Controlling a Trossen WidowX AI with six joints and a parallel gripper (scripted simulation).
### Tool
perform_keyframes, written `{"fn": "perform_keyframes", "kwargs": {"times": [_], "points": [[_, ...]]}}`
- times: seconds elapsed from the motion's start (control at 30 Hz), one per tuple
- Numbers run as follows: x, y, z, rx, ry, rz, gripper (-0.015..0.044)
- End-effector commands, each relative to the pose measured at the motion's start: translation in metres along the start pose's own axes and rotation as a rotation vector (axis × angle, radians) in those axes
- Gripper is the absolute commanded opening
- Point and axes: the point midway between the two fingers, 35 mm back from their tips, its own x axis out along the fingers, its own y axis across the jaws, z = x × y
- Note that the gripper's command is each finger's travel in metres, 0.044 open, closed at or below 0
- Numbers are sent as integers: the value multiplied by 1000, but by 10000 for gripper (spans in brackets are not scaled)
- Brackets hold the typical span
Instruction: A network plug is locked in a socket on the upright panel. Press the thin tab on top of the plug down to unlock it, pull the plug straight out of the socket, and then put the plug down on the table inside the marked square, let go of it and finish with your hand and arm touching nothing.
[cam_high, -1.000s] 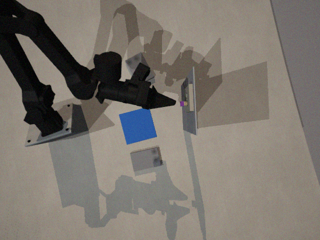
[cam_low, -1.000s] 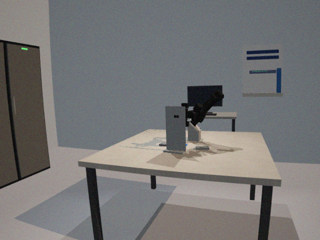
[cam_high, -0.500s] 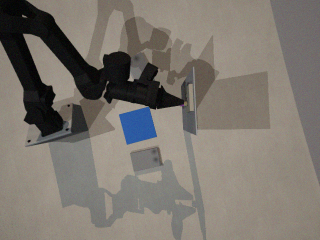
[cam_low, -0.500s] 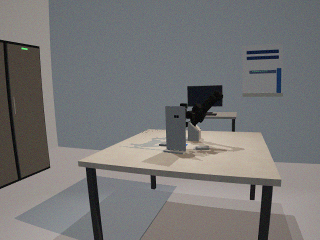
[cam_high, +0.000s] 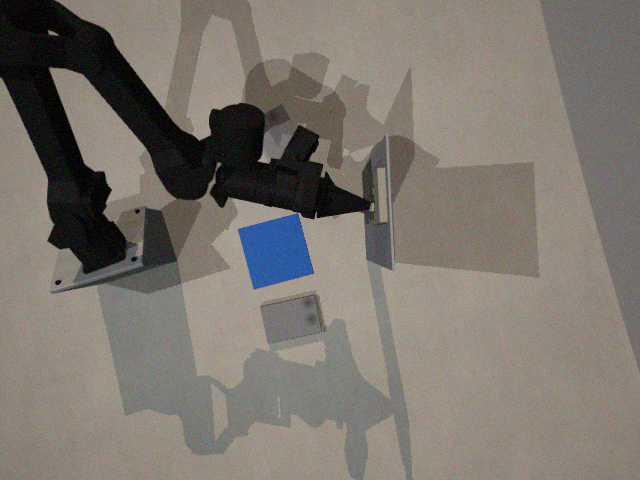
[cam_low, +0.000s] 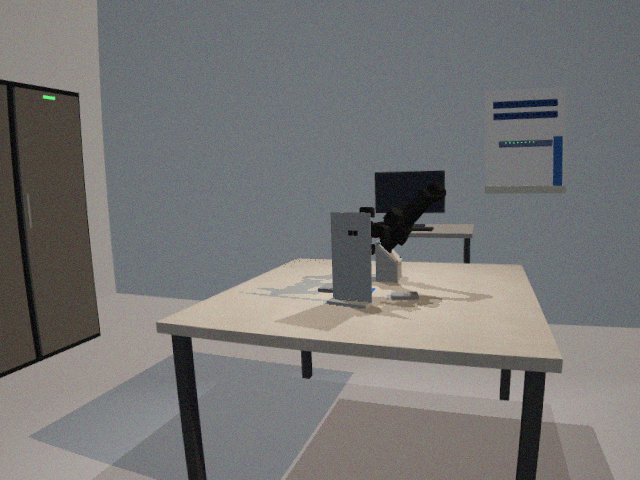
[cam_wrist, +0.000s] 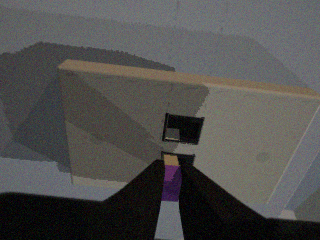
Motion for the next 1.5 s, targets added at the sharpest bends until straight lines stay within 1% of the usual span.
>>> {"fn": "perform_keyframes", "kwargs": {"times": [0.0, 1.47], "points": [[1, 0, -2, 3, 5, 0, 0], [-23, 1, -9, 3, 6, 1, 0]]}}
